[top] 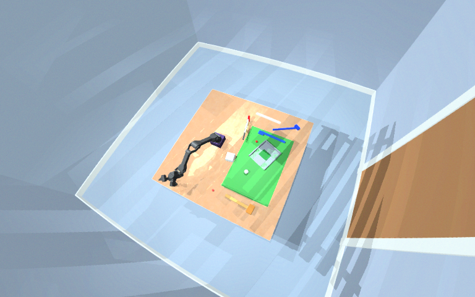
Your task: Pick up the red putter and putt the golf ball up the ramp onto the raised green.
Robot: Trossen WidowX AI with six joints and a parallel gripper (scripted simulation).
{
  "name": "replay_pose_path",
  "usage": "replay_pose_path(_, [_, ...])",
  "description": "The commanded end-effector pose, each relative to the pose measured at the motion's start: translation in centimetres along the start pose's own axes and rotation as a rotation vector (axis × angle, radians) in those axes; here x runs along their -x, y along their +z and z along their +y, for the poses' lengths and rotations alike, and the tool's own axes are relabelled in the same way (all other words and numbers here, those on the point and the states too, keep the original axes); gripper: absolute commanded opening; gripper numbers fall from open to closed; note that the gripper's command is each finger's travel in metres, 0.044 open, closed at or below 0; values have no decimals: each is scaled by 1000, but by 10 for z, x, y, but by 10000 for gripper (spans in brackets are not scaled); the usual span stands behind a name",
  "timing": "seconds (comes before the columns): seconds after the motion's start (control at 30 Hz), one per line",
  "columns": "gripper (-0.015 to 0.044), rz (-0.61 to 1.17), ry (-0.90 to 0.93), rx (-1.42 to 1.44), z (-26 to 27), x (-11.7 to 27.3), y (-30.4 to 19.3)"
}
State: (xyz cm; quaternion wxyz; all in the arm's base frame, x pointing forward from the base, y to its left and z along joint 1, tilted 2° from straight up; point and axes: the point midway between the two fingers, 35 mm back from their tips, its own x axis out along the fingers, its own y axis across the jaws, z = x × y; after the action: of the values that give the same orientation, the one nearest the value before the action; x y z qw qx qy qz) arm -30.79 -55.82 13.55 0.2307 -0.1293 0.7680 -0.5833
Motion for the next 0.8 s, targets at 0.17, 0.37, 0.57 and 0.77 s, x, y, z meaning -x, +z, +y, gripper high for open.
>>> replay_pose_path(0.17, [440,-310,58,97,8,106,108])
replay_pose_path(0.37, [440,-495,96,173,20,182,158])
replay_pose_path(0.57, [440,-679,128,260,37,266,196])
replay_pose_path(0.77, [440,-858,163,358,58,353,218])
